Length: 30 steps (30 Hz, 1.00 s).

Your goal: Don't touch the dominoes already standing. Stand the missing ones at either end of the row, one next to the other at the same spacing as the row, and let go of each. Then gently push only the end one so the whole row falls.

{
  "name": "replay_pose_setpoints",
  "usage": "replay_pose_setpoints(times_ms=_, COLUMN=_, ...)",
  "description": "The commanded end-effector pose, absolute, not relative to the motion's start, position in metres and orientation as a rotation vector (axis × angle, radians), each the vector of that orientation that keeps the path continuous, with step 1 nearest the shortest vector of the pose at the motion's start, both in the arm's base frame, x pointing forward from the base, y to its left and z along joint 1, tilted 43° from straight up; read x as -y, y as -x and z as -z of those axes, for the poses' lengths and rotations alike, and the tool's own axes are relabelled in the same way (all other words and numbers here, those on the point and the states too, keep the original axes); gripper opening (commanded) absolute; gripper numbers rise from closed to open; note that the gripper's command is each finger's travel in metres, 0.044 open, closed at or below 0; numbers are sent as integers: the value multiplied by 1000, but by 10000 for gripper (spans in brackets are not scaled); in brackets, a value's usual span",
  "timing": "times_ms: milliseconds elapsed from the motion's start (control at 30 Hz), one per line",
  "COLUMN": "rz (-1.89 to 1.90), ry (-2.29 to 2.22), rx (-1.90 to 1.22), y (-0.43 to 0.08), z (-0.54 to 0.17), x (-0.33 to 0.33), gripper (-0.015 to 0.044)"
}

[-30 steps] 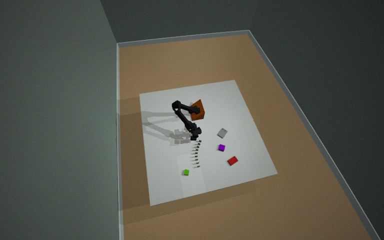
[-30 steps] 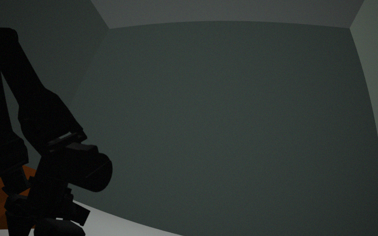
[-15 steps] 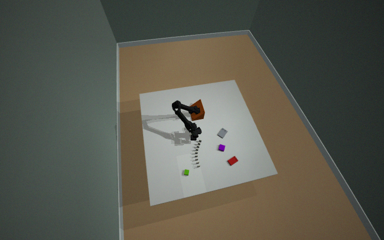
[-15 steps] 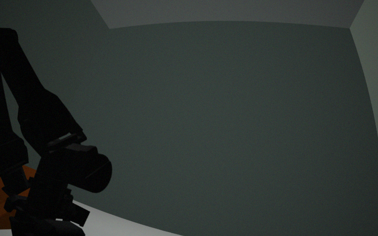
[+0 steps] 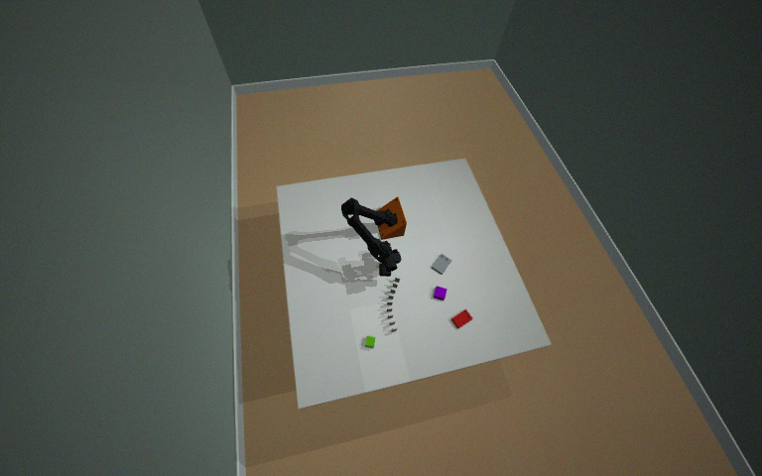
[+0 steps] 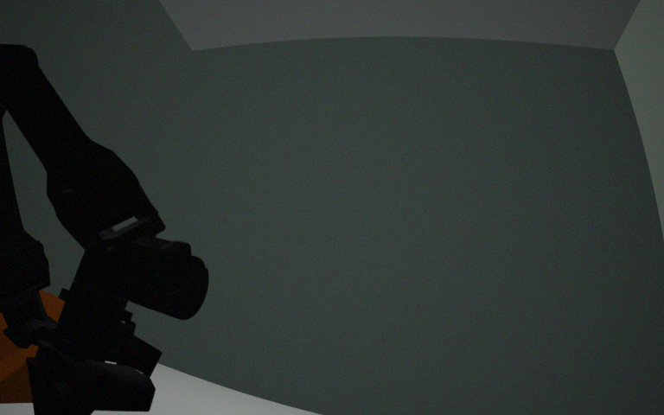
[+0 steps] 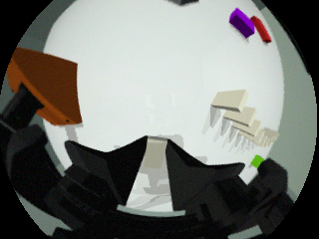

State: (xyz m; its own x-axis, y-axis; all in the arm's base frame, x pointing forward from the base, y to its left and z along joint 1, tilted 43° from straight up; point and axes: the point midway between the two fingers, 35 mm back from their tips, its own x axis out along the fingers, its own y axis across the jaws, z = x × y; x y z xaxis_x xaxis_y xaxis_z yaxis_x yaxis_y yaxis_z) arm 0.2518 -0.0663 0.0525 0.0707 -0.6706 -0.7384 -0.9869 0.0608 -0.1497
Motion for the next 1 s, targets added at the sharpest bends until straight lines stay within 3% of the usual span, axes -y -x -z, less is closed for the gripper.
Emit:
replay_pose_setpoints(times_ms=0, rz=-573, ry=1687, rx=-1639, y=-254, z=-83, x=37, gripper=107)
replay_pose_setpoints(times_ms=233, rz=-577, ry=1685, rx=-1639, y=-247, z=-143, x=-26, gripper=107)
replay_pose_setpoints(times_ms=400, rz=-578, ry=1685, rx=-1639, y=-246, z=-148, x=-32, gripper=107)
replay_pose_setpoints(times_ms=767, rz=439, ry=708, rx=-1420, y=-196, z=-226, x=60, gripper=107)
replay_pose_setpoints(times_ms=967, rz=500, ry=640, rx=-1390, y=-191, z=-231, x=66, gripper=107)
